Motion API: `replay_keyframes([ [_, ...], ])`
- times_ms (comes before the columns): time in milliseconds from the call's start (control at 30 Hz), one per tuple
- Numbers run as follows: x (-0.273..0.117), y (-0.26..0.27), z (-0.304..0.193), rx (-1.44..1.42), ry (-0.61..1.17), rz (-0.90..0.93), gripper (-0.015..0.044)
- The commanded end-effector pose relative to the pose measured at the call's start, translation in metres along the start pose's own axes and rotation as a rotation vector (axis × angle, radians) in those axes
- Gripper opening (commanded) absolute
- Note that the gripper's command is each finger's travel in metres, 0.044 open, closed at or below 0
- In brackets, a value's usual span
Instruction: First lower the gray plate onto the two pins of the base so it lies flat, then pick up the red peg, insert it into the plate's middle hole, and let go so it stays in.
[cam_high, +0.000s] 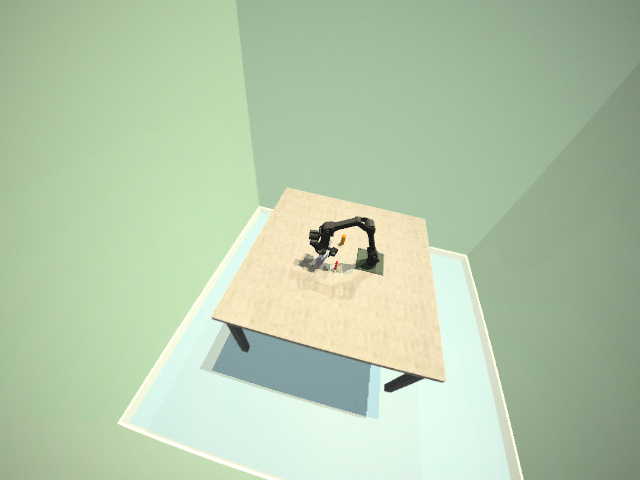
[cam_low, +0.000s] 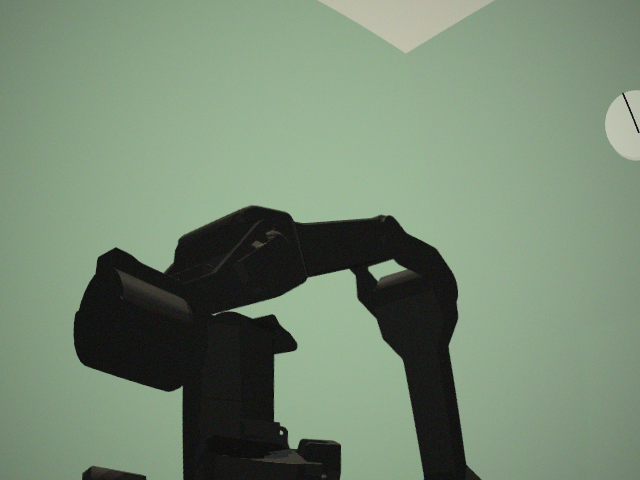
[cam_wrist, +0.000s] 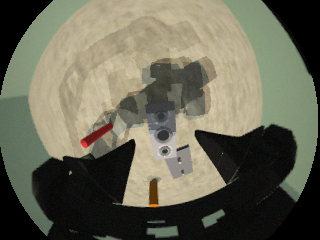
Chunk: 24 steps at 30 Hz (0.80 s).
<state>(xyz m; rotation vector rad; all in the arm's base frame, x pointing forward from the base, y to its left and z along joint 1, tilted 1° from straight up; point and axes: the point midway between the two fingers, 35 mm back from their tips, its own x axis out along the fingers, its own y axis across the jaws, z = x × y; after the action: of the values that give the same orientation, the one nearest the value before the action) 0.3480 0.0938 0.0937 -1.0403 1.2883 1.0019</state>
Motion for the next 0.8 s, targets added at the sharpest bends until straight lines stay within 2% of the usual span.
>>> replay_keyframes([
  [0,0.009,0.002,0.000,0.006,-0.002,0.008,0.0440],
  [767,0.046,0.002,0.000,0.006,-0.002,0.008,0.0440],
])
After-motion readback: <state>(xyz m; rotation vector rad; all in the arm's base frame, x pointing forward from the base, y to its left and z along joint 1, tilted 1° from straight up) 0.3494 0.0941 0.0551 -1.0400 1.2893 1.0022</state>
